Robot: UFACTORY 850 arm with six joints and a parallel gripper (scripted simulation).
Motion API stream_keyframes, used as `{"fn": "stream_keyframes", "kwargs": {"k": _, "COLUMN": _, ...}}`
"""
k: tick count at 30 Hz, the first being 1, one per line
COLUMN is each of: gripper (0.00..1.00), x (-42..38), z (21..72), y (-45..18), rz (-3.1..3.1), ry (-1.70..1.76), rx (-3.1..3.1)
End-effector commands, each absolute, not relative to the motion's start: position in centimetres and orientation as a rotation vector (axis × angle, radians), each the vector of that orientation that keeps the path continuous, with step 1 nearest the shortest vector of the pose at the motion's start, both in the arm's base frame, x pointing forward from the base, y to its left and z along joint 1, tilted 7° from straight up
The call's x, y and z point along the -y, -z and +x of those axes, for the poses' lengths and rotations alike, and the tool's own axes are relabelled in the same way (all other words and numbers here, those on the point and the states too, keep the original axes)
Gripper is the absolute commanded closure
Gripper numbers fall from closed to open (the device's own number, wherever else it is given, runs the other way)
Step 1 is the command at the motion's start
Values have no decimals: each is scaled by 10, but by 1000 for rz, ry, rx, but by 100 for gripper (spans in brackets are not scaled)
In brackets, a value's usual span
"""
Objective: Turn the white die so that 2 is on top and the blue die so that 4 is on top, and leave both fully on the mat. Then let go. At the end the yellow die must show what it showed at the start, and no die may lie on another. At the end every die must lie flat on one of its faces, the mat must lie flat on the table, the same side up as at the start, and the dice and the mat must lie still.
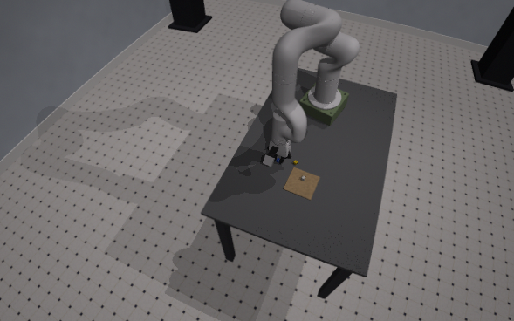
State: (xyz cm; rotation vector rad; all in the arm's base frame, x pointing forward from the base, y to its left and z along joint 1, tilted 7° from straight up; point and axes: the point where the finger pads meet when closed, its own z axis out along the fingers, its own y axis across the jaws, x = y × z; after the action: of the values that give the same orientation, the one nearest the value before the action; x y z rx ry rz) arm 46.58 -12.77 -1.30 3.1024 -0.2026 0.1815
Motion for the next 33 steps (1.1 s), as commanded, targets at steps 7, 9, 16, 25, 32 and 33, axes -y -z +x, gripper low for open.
{"fn": "stream_keyframes", "kwargs": {"k": 7, "gripper": 69, "x": 128, "z": 466, "y": 13, "rz": 3103, "ry": -184, "rx": 203}}
{"fn": "stream_keyframes", "kwargs": {"k": 9, "gripper": 69, "x": 128, "z": 466, "y": 13, "rz": 3103, "ry": -184, "rx": 203}}
{"fn": "stream_keyframes", "kwargs": {"k": 16, "gripper": 69, "x": 128, "z": 466, "y": 13, "rz": 3103, "ry": -184, "rx": 203}}
{"fn": "stream_keyframes", "kwargs": {"k": 25, "gripper": 69, "x": 128, "z": 466, "y": 13, "rz": 3103, "ry": -184, "rx": 203}}
{"fn": "stream_keyframes", "kwargs": {"k": 32, "gripper": 89, "x": 128, "z": 466, "y": 13, "rz": 3103, "ry": -184, "rx": 203}}
{"fn": "stream_keyframes", "kwargs": {"k": 33, "gripper": 89, "x": 128, "z": 466, "y": 13, "rz": 3103, "ry": -184, "rx": 203}}
